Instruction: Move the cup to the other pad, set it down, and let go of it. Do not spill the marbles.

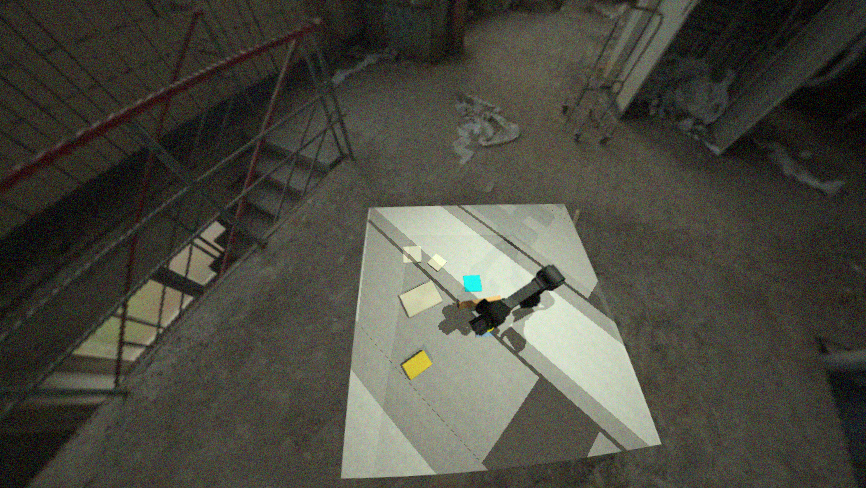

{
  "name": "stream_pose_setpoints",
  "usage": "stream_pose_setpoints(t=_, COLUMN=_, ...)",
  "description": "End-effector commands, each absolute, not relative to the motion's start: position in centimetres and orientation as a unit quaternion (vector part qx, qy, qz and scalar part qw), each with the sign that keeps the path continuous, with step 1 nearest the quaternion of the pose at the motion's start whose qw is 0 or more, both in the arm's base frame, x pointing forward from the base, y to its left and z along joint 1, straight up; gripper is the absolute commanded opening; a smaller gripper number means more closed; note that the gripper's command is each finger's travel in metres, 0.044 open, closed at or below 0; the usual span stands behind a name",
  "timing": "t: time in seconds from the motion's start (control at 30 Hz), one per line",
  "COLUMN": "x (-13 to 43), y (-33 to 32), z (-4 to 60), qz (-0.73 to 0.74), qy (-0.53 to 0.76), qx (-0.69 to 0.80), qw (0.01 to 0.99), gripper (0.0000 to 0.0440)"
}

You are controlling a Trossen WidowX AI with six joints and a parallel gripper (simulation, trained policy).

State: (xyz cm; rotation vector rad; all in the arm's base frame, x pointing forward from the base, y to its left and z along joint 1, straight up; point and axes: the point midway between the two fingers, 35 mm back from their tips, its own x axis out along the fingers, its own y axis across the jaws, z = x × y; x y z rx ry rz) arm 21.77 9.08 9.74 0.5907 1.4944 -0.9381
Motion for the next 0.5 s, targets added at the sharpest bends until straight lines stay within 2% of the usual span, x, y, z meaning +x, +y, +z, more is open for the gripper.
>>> stream_pose_setpoints(t=0.0, x=21.4, y=8.8, z=8.5, qz=-0.404, qy=0.650, qx=0.240, qw=0.597, gripper=0.0204)
stream_pose_setpoints(t=0.23, x=21.0, y=8.7, z=6.5, qz=-0.389, qy=0.663, qx=0.222, qw=0.600, gripper=0.0197)
stream_pose_setpoints(t=0.47, x=21.0, y=8.4, z=5.7, qz=-0.371, qy=0.667, qx=0.208, qw=0.612, gripper=0.0037)
